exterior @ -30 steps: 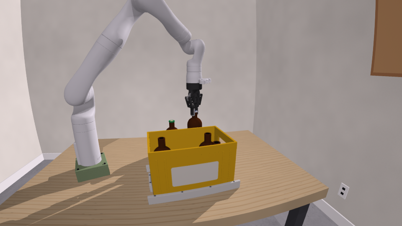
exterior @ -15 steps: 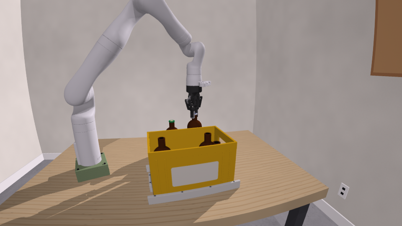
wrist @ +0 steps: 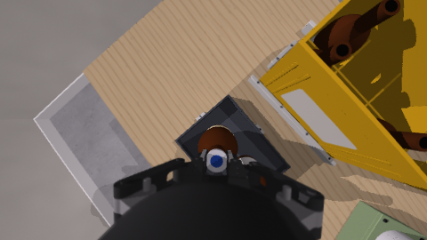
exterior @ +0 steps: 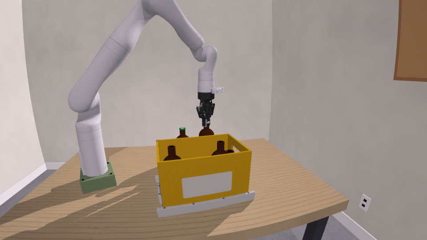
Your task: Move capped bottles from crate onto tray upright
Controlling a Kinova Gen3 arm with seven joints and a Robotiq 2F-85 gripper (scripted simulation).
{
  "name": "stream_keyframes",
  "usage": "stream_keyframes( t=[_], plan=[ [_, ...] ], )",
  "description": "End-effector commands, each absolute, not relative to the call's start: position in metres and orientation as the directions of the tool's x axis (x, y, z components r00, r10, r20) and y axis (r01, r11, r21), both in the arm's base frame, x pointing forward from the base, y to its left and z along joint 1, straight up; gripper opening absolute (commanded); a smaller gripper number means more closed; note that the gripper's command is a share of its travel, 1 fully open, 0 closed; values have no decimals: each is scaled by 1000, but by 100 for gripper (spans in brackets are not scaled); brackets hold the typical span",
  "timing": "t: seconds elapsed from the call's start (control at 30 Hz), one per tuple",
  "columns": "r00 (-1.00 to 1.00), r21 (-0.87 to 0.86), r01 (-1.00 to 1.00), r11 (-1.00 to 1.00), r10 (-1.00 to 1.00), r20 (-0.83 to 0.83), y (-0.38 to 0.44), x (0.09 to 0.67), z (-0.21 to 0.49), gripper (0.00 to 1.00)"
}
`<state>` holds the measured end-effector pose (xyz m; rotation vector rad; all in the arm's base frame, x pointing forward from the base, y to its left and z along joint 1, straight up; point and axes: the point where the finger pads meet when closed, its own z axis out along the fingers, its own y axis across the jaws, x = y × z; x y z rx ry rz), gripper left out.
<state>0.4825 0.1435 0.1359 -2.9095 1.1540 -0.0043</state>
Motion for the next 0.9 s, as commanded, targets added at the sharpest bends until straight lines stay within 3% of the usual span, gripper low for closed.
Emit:
stream_keyframes(
  t=[0.0,0.87],
  plan=[
    [727,-11,-687,-727,-687,3,143,483,134,0],
    [728,-13,-685,-728,-686,0,145,484,131,0]
  ],
)
